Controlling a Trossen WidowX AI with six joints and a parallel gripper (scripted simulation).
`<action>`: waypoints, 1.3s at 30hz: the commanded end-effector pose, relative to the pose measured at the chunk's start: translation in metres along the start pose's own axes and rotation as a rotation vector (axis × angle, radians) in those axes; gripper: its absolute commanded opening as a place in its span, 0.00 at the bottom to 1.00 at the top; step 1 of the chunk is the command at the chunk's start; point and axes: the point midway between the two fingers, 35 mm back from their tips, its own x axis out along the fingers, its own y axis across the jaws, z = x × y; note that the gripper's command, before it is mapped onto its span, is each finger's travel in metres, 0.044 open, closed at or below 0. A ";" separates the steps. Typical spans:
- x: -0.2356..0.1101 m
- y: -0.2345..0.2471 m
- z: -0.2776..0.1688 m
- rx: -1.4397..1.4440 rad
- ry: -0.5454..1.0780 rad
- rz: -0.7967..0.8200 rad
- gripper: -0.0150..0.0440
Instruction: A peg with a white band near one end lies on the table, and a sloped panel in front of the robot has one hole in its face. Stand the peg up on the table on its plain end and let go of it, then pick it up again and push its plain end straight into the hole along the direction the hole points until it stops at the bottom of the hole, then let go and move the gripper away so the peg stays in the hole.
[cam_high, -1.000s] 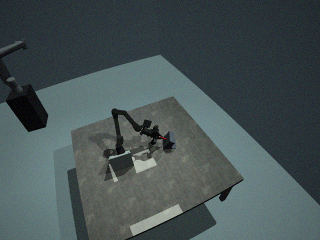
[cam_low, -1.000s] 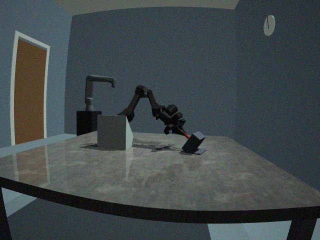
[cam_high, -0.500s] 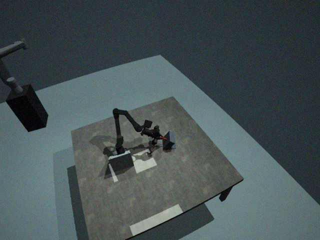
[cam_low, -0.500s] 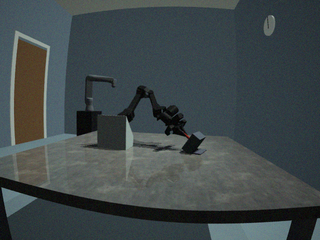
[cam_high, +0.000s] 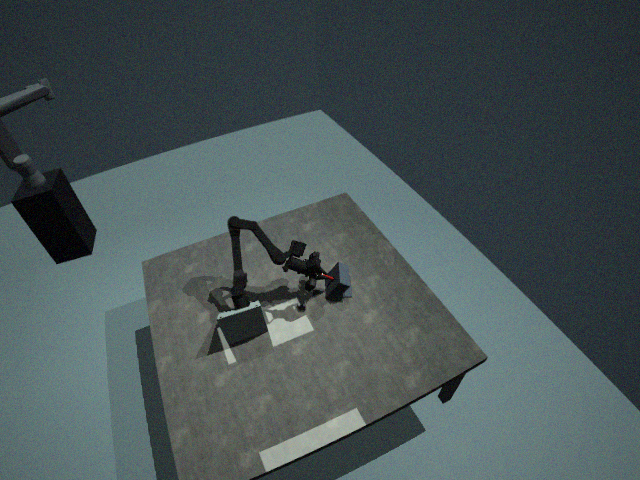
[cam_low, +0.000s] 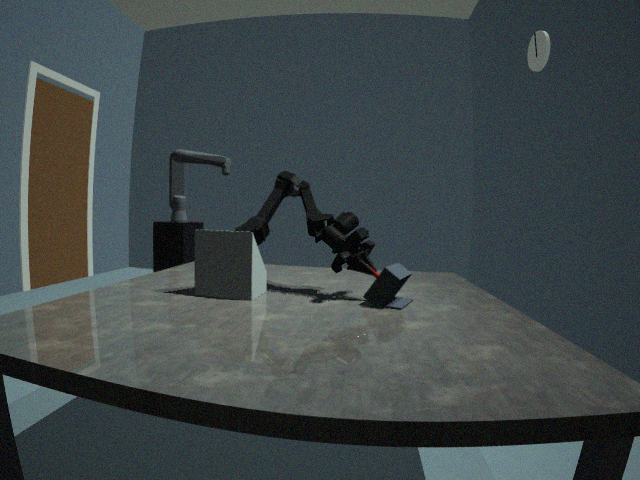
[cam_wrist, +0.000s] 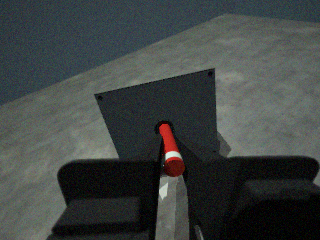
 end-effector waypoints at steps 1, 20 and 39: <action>0.003 0.001 0.001 0.003 -0.004 0.002 0.25; 0.011 0.002 0.001 0.003 -0.004 0.002 0.25; 0.011 0.001 0.001 0.000 0.000 0.000 0.48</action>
